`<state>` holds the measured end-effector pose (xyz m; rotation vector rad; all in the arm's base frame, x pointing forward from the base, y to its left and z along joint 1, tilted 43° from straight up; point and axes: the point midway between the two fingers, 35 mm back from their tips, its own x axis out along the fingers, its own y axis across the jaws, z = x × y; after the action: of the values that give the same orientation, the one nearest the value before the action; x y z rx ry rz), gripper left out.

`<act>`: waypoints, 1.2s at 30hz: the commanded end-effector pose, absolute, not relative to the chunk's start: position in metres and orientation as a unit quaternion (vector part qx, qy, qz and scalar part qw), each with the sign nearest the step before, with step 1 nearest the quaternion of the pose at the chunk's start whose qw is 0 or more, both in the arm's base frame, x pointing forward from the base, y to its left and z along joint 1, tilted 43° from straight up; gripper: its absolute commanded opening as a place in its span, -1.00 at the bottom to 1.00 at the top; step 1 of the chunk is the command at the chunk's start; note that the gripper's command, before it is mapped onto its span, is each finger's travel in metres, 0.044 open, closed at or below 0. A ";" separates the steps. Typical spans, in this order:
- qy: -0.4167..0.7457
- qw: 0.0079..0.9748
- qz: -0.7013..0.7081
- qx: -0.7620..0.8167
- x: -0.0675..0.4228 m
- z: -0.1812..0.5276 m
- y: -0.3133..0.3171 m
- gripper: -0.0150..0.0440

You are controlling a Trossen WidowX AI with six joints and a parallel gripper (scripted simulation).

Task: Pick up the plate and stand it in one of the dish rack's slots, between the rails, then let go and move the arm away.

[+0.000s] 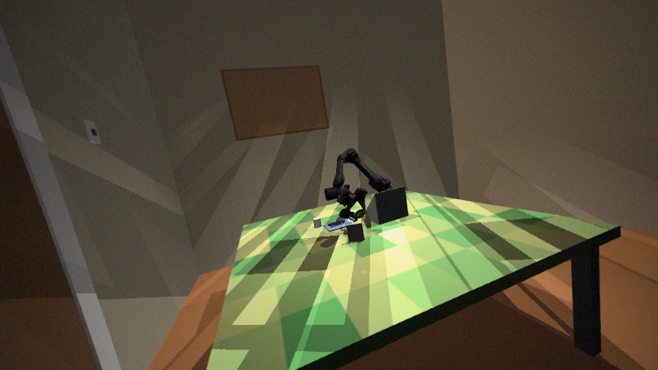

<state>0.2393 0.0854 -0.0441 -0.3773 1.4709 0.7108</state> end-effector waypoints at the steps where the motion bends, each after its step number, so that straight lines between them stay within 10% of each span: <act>1: 0.613 0.681 0.359 -0.178 0.243 -0.043 0.085 -0.49; 36: 0.214 0.726 0.538 -0.372 0.257 -0.029 0.062 -0.49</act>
<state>0.2558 0.0621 -0.0333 -0.7874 0.5278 1.1840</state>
